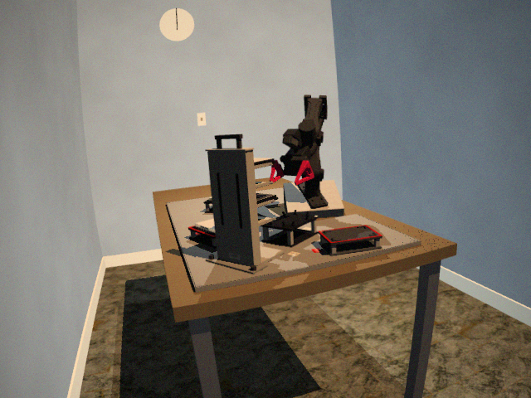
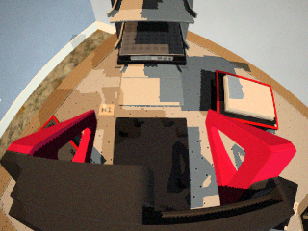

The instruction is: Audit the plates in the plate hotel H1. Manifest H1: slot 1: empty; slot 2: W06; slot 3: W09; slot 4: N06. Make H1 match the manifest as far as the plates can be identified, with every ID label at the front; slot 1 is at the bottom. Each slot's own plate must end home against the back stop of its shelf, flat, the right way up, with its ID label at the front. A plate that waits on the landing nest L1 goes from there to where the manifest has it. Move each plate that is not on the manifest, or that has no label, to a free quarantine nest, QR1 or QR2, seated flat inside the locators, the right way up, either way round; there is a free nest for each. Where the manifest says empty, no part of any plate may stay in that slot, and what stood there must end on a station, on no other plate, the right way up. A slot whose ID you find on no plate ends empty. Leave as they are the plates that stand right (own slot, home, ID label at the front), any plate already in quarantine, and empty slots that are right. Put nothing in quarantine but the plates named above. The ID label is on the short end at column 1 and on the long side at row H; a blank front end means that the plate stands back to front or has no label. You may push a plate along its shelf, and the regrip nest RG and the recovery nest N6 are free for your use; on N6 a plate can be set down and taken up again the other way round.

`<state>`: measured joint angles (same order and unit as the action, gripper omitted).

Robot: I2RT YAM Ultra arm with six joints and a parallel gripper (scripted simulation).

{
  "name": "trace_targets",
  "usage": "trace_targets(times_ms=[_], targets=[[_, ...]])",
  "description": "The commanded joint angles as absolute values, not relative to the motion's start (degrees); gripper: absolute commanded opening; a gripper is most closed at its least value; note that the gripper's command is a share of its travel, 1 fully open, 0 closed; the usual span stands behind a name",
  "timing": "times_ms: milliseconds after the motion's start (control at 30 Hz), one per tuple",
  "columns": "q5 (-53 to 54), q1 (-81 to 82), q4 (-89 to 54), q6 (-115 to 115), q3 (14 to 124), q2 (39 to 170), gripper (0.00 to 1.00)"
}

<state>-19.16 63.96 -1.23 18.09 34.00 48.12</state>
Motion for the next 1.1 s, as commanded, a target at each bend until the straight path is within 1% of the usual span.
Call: trace_targets(times_ms=[0,100,133,200,600,667,700,1067], targets=[[-20.1,64.7,1.0,18.5,32.8,48.5,1.0],[-20.1,64.6,1.5,18.5,32.5,48.6,1.0],[-20.3,64.4,1.9,18.5,34.5,48.5,1.0],[-20.3,64.8,2.8,18.5,31.6,49.6,1.0],[-20.8,65.4,8.8,18.7,28.2,52.3,1.0],[-20.8,65.4,8.8,18.7,28.2,52.3,1.0],[-20.8,64.2,9.2,18.5,30.6,51.9,1.0],[-18.1,62.1,13.3,17.5,32.0,57.9,1.0]])
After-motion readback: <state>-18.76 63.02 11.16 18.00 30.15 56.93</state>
